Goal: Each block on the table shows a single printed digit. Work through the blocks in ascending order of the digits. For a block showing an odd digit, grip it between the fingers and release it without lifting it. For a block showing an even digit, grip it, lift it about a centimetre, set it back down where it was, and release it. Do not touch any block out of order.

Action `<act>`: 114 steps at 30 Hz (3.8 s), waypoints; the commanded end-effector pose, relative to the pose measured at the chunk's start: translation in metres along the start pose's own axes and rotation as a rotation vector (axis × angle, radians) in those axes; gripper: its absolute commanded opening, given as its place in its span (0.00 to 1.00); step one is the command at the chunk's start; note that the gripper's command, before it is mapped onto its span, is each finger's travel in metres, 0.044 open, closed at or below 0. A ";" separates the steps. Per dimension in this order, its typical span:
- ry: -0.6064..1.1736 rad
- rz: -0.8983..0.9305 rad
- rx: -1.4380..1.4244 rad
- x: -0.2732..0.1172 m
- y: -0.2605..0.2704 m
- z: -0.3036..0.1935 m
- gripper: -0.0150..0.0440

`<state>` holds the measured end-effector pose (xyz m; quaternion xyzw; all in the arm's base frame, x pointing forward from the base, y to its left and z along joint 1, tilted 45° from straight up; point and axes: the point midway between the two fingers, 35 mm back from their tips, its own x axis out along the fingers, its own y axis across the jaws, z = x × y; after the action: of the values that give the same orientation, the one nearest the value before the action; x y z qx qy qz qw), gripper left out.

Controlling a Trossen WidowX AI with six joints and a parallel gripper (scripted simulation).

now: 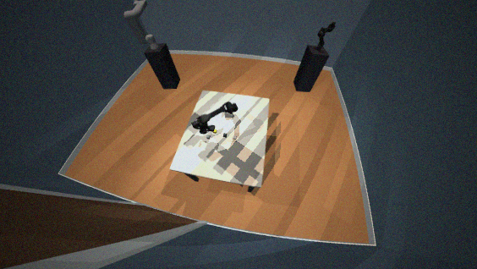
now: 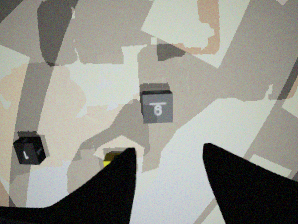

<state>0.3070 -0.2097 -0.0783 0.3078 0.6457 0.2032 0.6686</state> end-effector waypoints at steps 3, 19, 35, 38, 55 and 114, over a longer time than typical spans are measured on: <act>0.027 0.022 0.006 0.066 0.006 -0.007 0.81; 0.027 0.023 0.006 0.084 0.006 -0.007 0.93; 0.027 0.024 0.006 0.102 0.007 -0.008 0.80; 0.027 0.024 0.006 0.102 0.007 -0.008 0.67; 0.027 0.024 0.006 0.102 0.007 -0.008 0.46; 0.023 0.002 0.015 0.006 0.178 0.007 0.93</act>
<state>0.3384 -0.1063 -0.0050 0.3078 0.6528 0.2028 0.6618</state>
